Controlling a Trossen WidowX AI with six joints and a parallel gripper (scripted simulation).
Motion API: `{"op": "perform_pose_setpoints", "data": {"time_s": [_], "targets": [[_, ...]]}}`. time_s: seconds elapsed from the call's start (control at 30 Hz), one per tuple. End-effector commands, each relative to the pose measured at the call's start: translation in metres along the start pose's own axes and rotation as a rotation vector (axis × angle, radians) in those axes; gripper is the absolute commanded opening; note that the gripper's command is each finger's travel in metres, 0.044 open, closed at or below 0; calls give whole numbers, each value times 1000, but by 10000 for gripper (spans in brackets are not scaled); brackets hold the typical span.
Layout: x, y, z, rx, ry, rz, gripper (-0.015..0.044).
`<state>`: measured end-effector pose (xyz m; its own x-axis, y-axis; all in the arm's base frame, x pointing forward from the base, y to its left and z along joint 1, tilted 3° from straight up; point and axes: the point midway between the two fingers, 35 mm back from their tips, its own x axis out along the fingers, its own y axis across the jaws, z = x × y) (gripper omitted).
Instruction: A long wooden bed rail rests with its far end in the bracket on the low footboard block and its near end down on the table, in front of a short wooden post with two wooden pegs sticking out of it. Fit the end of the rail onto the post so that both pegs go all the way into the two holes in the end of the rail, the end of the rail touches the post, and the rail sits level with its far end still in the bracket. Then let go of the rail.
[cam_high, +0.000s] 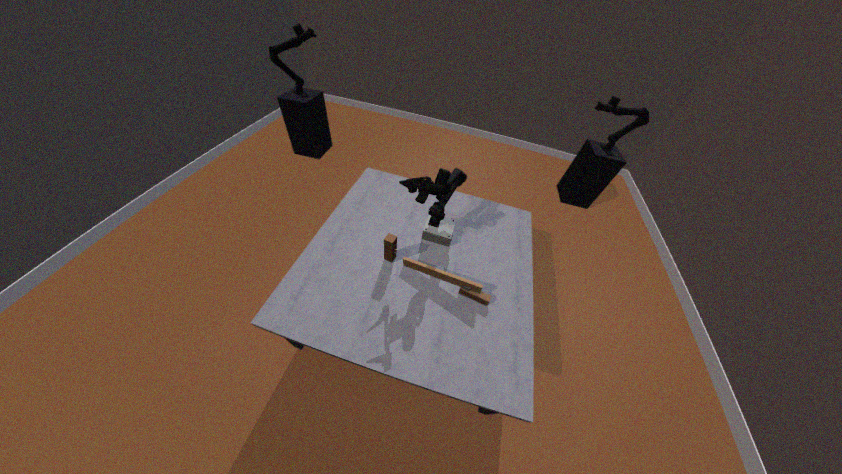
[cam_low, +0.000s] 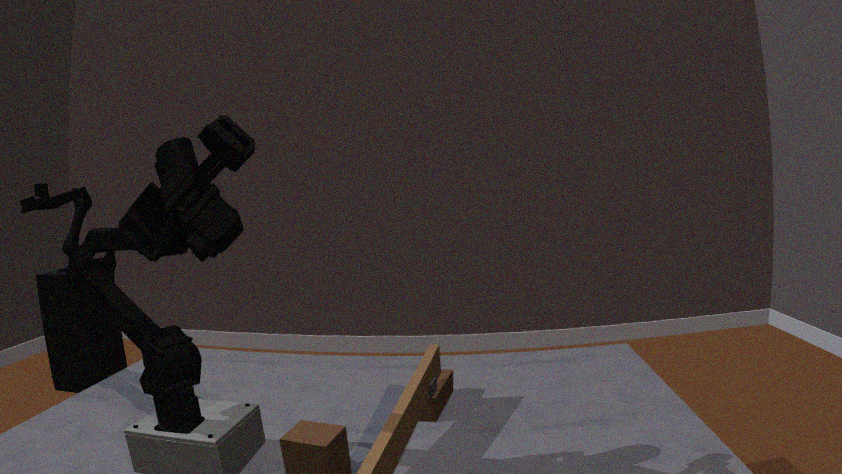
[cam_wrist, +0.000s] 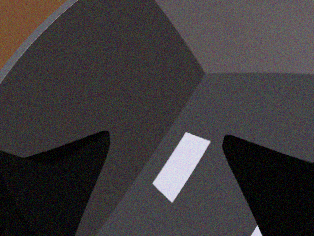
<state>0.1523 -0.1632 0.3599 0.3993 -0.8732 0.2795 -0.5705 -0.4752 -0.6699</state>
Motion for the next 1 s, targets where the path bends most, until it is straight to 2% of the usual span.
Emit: {"op": "perform_pose_setpoints", "data": {"time_s": [0.0, 0.07, 0.23, 0.47, 0.73, 0.9, 0.97], "targets": [[1, -1, 2, -1, -10, -1, 426], [8, -8, 22, -6, -94, -7, 440], [22, -25, 105, -13, -428, 22, 440], [3, -19, 219, -5, -888, 220, 440], [-63, 16, 315, -15, -1302, 684, 440], [-116, 43, 348, -57, -1437, 1090, 440], [-130, 49, 352, -75, -1450, 1205, 440]]}}
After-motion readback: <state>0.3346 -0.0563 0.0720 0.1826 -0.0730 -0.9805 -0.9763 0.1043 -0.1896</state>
